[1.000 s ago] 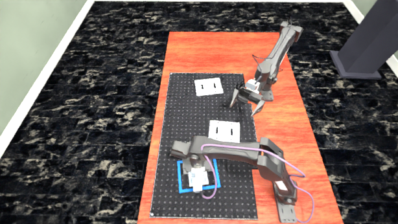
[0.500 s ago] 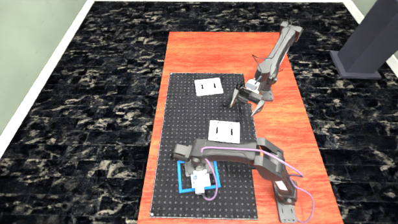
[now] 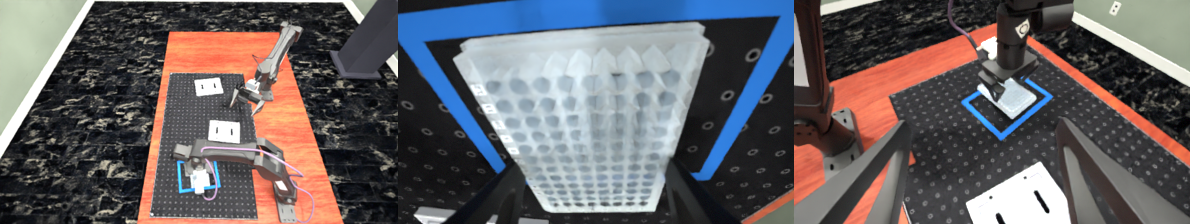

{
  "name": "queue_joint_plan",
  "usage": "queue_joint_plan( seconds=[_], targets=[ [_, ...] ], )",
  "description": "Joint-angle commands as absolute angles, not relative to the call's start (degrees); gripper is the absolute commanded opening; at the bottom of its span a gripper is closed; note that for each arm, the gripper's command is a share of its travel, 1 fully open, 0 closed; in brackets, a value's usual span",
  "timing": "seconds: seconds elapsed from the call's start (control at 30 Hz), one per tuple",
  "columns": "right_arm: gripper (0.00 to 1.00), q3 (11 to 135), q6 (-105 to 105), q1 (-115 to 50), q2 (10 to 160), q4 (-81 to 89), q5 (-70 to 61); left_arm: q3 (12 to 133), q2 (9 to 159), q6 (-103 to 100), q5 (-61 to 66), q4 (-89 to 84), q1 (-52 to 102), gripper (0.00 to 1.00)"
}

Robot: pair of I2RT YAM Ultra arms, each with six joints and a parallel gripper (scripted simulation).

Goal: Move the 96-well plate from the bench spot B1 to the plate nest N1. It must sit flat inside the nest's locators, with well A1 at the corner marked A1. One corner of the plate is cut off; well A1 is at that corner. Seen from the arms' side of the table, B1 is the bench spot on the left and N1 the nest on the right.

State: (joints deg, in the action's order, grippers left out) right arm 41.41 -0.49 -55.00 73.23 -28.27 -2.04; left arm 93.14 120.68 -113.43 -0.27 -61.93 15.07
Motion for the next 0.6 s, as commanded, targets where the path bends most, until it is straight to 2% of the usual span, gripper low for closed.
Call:
queue_joint_plan(
  seconds=[0.0,0.57],
  targets=[
    [1.0,41.9,-0.2,-55.1,72.2,-29.6,-1.3,94.6,122.5,-113.7,-0.9,-60.0,14.6,0.78],
    [1.0,41.9,-0.2,-55.1,72.2,-29.6,-1.3,95.7,121.7,-113.6,-1.0,-60.8,15.2,0.78]
  ],
)
